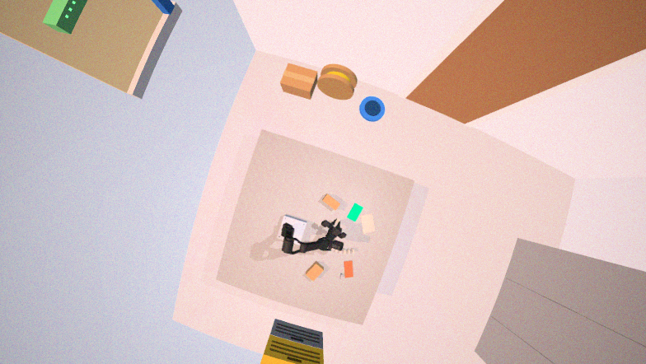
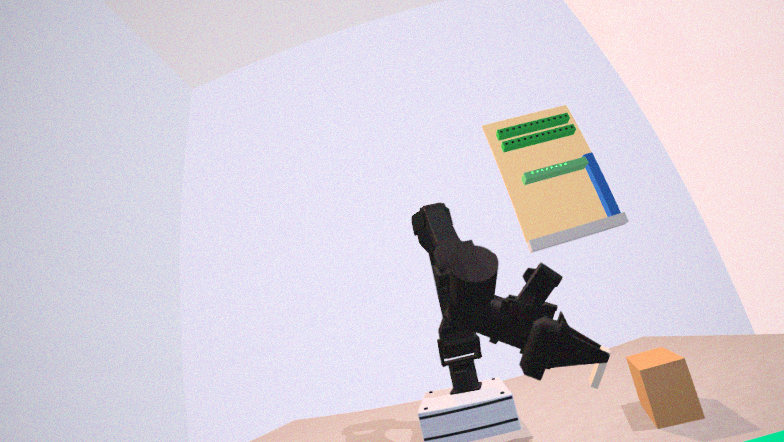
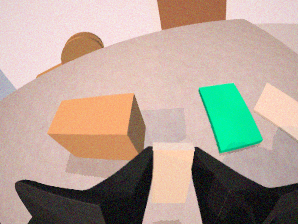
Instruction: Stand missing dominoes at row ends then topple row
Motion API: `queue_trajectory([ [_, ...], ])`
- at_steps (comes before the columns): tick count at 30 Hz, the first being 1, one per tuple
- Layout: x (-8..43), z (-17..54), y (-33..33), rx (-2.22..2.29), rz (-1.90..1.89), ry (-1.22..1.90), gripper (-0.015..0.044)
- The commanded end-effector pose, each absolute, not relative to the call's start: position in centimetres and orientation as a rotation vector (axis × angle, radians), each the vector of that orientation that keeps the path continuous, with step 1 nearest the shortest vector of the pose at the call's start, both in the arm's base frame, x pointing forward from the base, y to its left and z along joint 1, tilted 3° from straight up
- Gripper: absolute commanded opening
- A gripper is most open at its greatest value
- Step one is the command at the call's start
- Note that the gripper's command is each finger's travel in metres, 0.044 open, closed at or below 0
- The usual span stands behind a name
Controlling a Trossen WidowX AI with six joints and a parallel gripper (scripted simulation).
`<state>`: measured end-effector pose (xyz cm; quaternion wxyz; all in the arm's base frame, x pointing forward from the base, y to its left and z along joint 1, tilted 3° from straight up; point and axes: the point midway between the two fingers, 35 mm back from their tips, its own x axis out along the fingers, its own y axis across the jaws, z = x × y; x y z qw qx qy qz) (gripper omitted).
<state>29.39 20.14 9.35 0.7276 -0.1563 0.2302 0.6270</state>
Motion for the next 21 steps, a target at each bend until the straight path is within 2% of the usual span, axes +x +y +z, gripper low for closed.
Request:
queue_trajectory([
  [1,29.1,9.5,19.4,-0.270,1.408,0.414,0.0107],
  [21,24.8,11.0,15.3,-0.093,1.525,-0.007,0.0107],
])
